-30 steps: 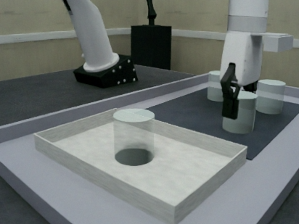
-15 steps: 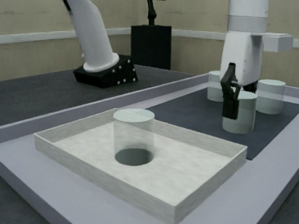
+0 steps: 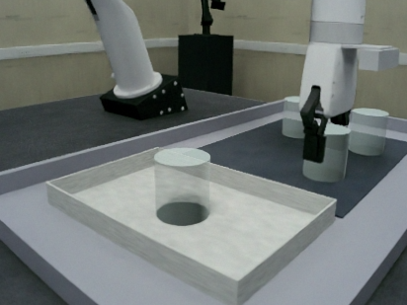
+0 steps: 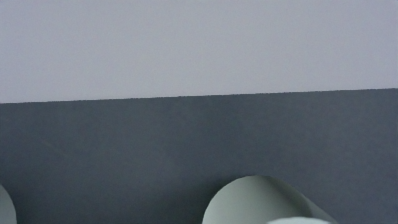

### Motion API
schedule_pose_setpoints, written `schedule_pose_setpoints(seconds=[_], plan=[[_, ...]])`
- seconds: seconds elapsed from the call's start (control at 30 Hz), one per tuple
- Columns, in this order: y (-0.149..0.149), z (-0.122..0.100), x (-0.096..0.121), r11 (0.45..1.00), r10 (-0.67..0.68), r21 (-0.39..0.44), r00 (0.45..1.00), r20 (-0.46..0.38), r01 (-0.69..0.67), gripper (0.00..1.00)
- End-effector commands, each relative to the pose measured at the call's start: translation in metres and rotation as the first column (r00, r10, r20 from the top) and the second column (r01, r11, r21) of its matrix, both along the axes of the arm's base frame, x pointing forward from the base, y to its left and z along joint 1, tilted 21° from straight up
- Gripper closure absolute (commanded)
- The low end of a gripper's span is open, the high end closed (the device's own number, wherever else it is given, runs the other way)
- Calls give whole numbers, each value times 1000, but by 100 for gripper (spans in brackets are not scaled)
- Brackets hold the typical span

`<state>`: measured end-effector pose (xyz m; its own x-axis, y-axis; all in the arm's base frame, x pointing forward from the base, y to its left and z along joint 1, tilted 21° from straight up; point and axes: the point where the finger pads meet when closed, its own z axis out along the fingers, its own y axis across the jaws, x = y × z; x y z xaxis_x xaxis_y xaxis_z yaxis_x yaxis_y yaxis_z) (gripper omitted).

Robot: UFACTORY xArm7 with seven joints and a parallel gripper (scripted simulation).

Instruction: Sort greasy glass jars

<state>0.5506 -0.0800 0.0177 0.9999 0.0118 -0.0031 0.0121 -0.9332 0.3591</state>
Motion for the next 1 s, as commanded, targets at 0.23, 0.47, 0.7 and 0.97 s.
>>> schedule_pose_setpoints(seconds=[0.23, 0.47, 0.7, 0.97], plan=[[1, 2, 2, 1000, 2, 1, 1000, 5, -2, 21], [1, 2, 2, 1000, 2, 1, 1000, 5, -2, 24], [1, 2, 2, 1000, 2, 1, 1000, 5, -2, 24], [1, 2, 2, 1000, 2, 1, 1000, 5, -2, 27]])
